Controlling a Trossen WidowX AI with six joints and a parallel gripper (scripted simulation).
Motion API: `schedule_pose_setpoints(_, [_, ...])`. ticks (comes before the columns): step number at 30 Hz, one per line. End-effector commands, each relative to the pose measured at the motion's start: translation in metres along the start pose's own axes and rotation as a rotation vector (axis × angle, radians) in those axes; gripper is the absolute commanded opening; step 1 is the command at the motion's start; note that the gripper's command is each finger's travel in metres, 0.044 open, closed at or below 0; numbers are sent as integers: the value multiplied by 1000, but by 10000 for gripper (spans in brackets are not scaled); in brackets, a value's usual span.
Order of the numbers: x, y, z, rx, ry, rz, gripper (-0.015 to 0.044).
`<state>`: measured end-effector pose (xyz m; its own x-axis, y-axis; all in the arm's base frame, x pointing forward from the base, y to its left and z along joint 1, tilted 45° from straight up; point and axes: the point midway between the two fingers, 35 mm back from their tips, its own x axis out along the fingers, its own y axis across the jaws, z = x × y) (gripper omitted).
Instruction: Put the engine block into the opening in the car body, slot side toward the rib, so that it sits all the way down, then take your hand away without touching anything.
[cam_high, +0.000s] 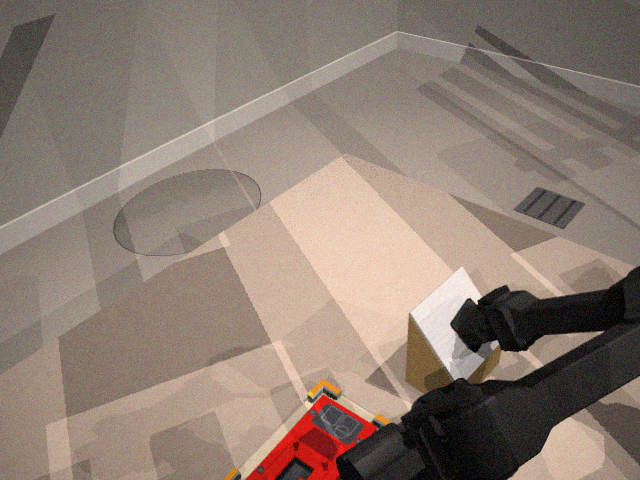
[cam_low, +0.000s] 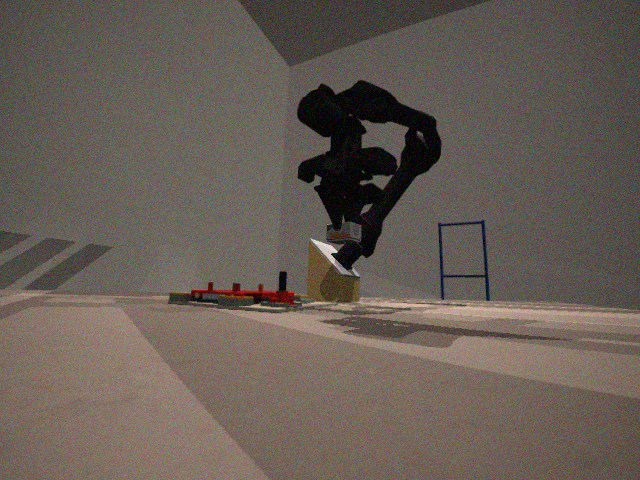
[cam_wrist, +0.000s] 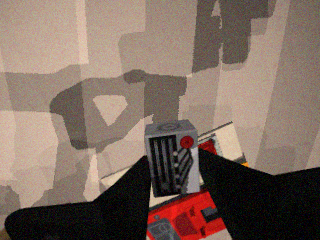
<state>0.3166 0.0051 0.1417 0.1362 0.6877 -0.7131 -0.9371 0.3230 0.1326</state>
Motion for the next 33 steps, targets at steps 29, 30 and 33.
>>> schedule_pose_setpoints(29, [30, -54, -87, 595, 9, -3, 0])
schedule_pose_setpoints(30, [31, -55, -90, 614, 9, -3, 0])
schedule_pose_setpoints(33, [34, -59, -99, 669, 8, -3, 0])
